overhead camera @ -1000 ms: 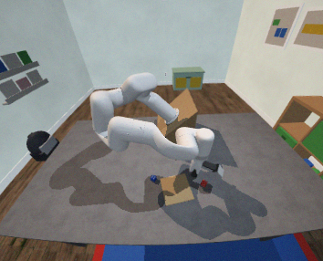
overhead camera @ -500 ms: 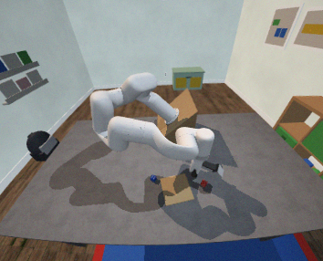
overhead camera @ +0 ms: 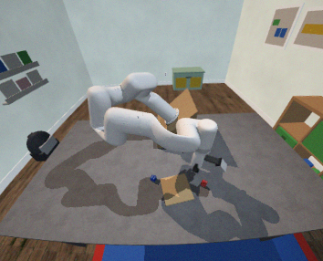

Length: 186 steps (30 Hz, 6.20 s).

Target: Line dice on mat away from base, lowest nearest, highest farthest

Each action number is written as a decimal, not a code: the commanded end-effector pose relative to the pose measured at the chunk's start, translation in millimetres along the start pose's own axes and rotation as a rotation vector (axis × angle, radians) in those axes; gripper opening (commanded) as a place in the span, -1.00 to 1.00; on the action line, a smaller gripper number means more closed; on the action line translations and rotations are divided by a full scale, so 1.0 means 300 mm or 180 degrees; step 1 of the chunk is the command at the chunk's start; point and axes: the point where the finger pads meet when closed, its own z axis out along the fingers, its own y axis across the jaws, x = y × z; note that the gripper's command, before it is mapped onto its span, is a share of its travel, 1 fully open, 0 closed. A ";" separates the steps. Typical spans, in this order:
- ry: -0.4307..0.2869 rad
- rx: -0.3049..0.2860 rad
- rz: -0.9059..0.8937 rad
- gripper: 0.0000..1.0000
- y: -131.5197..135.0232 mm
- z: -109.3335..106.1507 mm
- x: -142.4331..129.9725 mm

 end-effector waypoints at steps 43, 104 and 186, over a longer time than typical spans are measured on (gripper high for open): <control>0.0007 -0.0009 -0.1556 -0.58 0.266 -0.199 -0.267; 0.0012 -0.0006 -0.1556 -0.58 0.270 0.118 -0.269; 0.0012 -0.0006 -0.1556 -0.58 0.273 0.132 -0.269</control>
